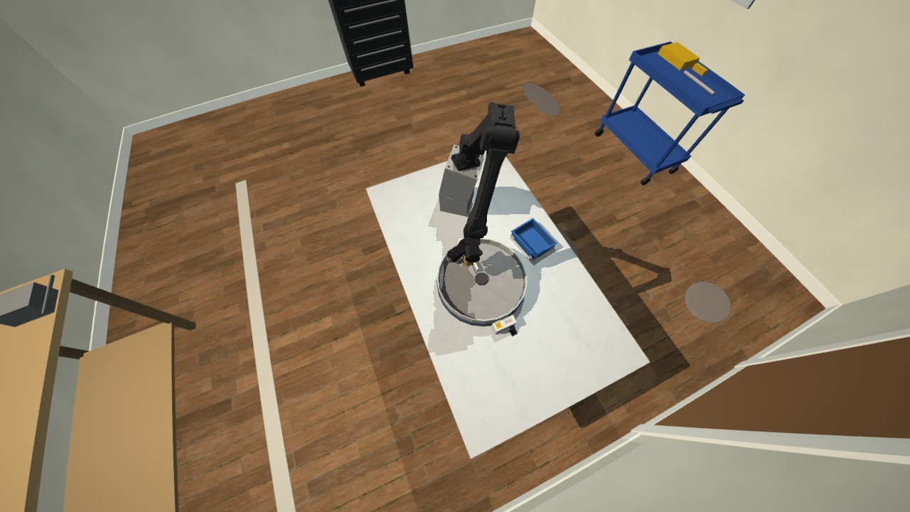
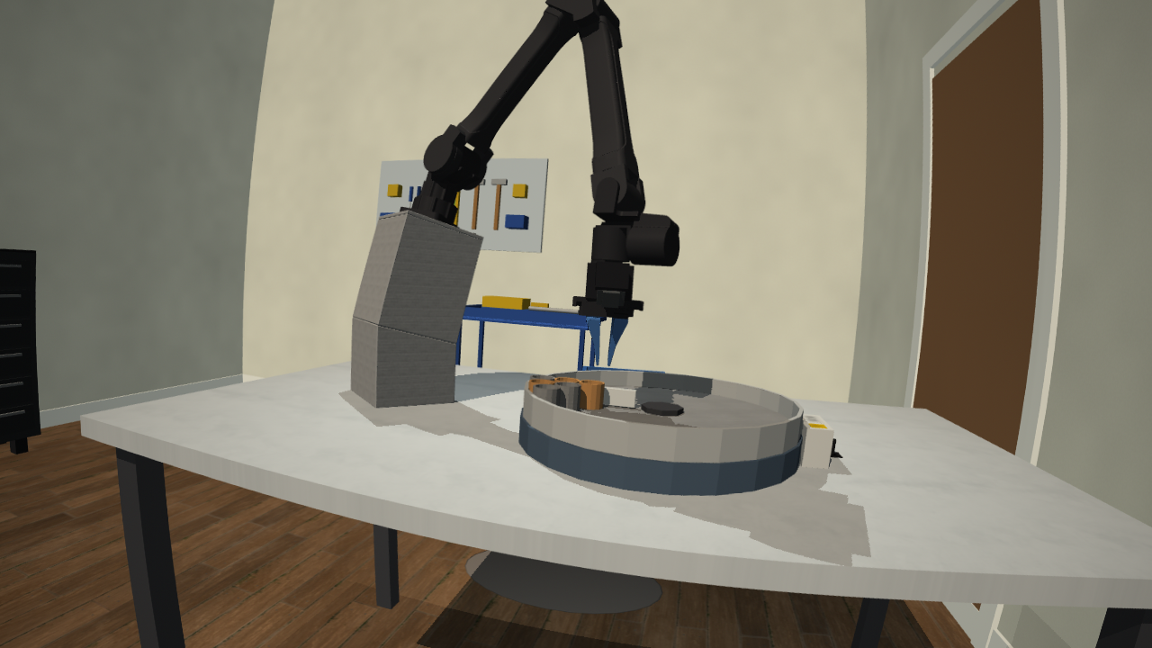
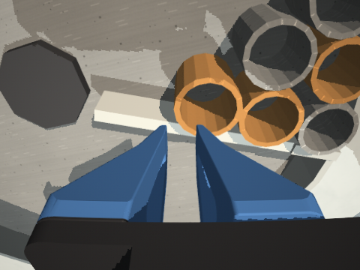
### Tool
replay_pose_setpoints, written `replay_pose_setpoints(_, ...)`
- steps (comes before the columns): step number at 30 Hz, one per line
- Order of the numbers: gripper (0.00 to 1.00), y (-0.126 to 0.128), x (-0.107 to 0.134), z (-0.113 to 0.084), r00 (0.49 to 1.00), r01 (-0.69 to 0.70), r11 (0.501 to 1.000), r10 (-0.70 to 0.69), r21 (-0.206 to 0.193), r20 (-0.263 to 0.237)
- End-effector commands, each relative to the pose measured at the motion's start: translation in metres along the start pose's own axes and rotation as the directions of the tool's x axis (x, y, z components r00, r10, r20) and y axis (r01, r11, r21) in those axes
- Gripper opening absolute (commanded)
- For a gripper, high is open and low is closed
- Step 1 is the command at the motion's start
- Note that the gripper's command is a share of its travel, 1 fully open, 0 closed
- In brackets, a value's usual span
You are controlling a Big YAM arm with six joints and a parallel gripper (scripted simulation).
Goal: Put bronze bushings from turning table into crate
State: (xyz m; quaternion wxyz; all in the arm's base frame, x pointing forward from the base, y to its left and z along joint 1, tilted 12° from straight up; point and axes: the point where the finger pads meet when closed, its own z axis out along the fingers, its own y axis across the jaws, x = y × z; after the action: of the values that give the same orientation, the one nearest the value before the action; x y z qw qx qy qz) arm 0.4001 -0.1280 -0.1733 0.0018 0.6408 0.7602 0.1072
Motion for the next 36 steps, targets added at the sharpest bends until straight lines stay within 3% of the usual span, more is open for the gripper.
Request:
replay_pose_setpoints(1, 0.14, 0.0008, -0.0037, -0.0054, 1.0, 0.003, 1.0, -0.003, -0.01, 0.014)
replay_pose_setpoints(36, 0.14, 0.0038, -0.004, -0.0073, 1.0, 0.006, 1.0, -0.006, -0.021, 0.021)
